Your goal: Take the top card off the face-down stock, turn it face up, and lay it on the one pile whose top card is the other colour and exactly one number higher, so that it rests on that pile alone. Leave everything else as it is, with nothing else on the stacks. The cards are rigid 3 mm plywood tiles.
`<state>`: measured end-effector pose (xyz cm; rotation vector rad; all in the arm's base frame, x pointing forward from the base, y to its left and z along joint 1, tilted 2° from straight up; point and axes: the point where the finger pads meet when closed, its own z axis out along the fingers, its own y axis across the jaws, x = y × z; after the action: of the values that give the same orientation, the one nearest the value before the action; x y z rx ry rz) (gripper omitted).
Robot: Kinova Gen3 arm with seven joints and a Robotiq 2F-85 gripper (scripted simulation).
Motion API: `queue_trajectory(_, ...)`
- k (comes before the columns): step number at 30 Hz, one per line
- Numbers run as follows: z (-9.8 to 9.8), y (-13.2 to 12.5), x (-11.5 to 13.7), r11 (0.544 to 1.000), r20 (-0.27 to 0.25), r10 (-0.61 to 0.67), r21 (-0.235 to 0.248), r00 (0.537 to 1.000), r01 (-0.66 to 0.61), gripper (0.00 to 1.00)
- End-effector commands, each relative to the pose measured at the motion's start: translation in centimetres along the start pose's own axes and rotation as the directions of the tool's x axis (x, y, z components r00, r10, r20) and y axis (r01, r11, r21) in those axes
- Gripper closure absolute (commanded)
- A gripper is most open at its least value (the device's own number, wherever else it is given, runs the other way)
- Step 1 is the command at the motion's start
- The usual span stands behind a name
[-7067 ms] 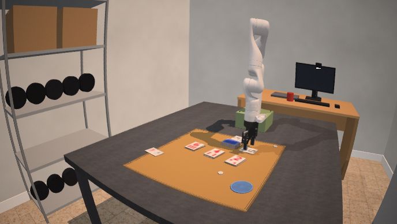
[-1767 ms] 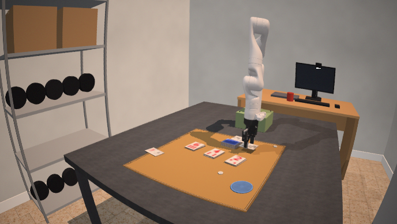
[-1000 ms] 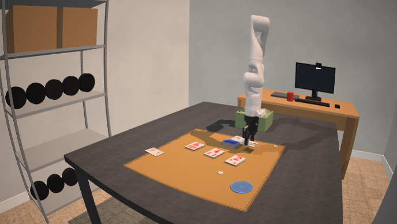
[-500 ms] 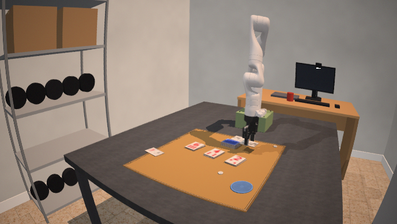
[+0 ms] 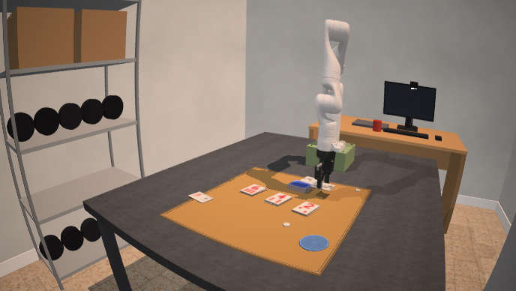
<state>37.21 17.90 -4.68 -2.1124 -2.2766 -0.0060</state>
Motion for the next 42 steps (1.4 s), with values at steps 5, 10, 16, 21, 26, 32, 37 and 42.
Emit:
queue_trajectory(5,-0.1,0.3,-0.5,1.000,-0.001,-0.024,-0.002,1.000,0.024,0.28)
queue_trajectory(10,-0.1,0.5,-1.0,0.999,-0.001,-0.049,-0.002,0.999,0.049,0.28)
queue_trajectory(16,-0.1,0.9,-1.6,0.996,-0.001,-0.089,-0.002,0.996,0.089,0.28)
queue_trajectory(21,-0.1,1.2,-2.4,0.990,-0.001,-0.138,-0.002,0.990,0.138,0.28)
queue_trajectory(26,-0.2,1.7,-3.4,0.981,-0.001,-0.196,-0.002,0.981,0.196,0.28)
queue_trajectory(32,-0.2,2.1,-4.3,0.969,-0.001,-0.249,-0.002,0.969,0.249,0.28)
queue_trajectory(37,-0.2,2.7,-5.5,0.947,0.000,-0.321,-0.002,0.947,0.321,0.28)
queue_trajectory(42,-0.3,3.4,-6.9,0.917,0.000,-0.399,-0.002,0.917,0.399,0.28)
